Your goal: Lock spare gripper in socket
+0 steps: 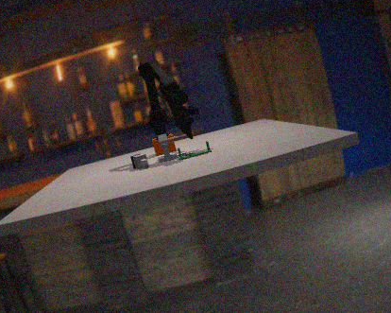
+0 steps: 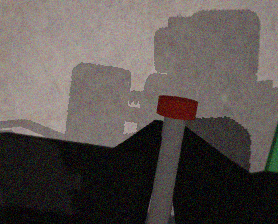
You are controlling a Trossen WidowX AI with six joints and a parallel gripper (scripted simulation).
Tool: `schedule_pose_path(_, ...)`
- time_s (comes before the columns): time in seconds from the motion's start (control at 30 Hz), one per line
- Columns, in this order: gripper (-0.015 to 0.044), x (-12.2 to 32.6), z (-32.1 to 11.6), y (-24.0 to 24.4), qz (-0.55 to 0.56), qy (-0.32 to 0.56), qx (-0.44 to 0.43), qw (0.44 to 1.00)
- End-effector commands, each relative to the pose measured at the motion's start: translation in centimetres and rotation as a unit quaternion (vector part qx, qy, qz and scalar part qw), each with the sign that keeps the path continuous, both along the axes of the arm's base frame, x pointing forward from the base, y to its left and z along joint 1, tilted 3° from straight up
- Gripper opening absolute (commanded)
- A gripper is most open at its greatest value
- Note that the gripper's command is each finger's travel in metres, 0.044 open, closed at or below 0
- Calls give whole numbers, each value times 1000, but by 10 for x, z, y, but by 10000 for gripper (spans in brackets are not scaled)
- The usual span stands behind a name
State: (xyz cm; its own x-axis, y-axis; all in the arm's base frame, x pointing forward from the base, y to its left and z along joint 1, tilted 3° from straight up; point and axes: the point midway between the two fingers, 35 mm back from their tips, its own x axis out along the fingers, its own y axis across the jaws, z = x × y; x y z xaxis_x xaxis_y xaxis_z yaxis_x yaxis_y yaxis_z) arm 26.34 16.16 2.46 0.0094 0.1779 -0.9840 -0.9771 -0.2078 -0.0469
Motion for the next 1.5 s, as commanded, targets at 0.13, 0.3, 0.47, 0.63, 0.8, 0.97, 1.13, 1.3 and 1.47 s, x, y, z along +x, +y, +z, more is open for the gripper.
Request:
schedule_pose_path(0.13,0,0,0,7,-2,0,1,1000)
schedule_pose_path(0.3,0,-1,0,11,-2,0,0,1000)
schedule_pose_path(0.47,0,-2,0,15,-2,1,0,1000)
schedule_pose_path(0.63,0,-3,0,19,-2,1,-1,1000)
schedule_pose_path(0.8,0,-4,-1,24,-2,2,-1,1000)
schedule_pose_path(0.97,0,-5,1,31,-2,3,-2,1000)
schedule_pose_path(1.13,0,-7,2,37,-2,3,-2,1000)
schedule_pose_path(1.3,0,-8,4,43,-2,3,-2,1000)
schedule_pose_path(1.47,0,-10,5,50,-2,3,-3,1000)
